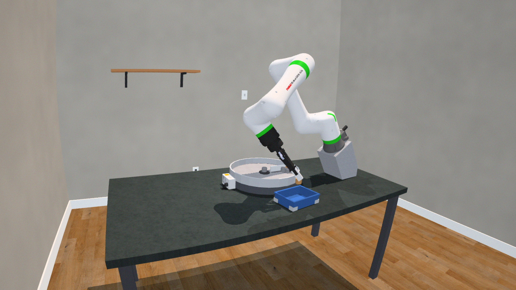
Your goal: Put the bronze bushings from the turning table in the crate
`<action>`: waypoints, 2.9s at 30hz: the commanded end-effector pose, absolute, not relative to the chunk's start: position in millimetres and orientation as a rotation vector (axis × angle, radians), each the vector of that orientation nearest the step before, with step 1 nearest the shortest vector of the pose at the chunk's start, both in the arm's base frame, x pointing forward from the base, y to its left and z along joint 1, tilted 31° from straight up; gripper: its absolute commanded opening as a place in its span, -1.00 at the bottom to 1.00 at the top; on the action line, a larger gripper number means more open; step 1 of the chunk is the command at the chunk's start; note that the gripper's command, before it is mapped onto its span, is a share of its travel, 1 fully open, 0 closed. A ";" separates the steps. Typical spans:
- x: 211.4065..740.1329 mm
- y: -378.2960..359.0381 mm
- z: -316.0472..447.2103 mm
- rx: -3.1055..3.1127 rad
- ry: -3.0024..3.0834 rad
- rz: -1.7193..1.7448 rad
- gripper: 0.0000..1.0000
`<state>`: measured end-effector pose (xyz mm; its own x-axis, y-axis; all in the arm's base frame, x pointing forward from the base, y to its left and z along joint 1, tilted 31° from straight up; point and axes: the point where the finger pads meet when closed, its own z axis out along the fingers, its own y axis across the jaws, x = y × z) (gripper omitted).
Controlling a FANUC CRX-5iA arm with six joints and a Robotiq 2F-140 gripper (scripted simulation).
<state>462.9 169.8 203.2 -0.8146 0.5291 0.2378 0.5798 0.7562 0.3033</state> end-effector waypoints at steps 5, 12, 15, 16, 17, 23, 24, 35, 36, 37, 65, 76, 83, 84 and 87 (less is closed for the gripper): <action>482.9 168.6 170.3 -0.893 -2.814 -0.555 -1.00; 488.1 168.2 161.6 -0.893 -2.814 -0.555 -1.00; 488.1 168.2 161.6 -0.893 -2.814 -0.555 -1.00; 488.1 168.2 161.6 -0.893 -2.814 -0.555 -1.00; 488.1 168.2 161.6 -0.893 -2.814 -0.555 -1.00; 488.1 168.2 161.6 -0.893 -2.814 -0.555 -1.00; 488.1 168.2 161.6 -0.893 -2.814 -0.555 -1.00; 488.1 168.2 161.6 -0.893 -2.814 -0.555 -1.00; 488.1 168.2 161.6 -0.893 -2.814 -0.555 -1.00; 488.1 168.2 161.6 -0.893 -2.814 -0.555 -1.00; 494.1 167.8 151.6 -0.893 -2.814 -0.555 -1.00; 504.0 167.1 135.1 -0.893 -2.814 -0.555 -1.00; 507.4 166.8 129.4 -0.893 -2.814 -0.555 -1.00; 507.9 166.8 128.6 -0.893 -2.814 -0.555 -1.00; 509.1 166.7 126.8 -0.893 -2.814 -0.555 -1.00</action>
